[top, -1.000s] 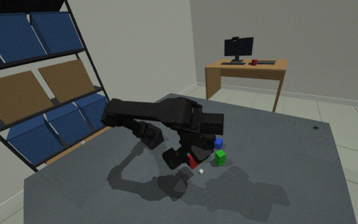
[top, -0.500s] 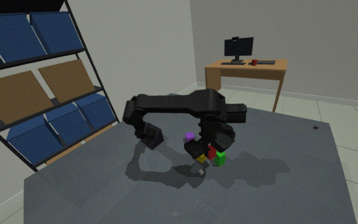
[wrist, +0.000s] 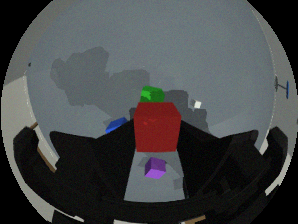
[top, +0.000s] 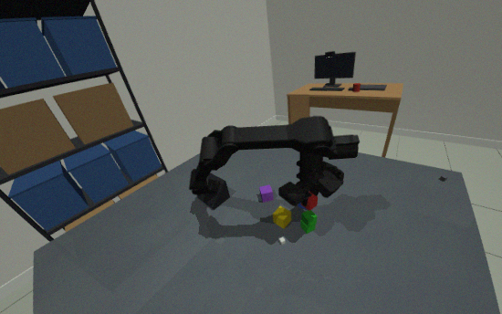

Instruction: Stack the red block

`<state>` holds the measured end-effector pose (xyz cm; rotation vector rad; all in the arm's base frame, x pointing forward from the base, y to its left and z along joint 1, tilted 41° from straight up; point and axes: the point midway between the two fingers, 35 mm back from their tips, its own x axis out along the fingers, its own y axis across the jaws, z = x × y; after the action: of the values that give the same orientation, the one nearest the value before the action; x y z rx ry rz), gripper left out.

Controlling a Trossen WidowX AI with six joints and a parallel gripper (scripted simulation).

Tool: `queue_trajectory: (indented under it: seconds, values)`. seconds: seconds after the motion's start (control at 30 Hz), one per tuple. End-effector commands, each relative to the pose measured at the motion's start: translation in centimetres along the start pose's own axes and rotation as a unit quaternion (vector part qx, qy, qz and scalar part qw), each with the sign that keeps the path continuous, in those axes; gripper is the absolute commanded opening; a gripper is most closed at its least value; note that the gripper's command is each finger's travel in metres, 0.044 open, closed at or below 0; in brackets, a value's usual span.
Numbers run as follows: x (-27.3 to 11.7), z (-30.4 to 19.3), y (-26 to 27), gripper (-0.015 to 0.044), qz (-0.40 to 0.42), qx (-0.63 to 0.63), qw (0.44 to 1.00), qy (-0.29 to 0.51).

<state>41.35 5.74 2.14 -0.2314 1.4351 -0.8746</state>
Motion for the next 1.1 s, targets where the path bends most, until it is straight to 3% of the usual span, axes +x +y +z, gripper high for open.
queue_trajectory:
  seconds: [0.0, 0.63, 1.07]
  values:
    - [0.0, 0.0, 0.4, 0.0, 0.004, 0.006, 1.0, -0.002]
    - [4.7, 0.1, 0.4, 0.0, 0.004, 0.006, 1.0, -0.002]
    - [4.8, 0.1, 0.4, 0.0, 0.004, 0.006, 1.0, -0.002]
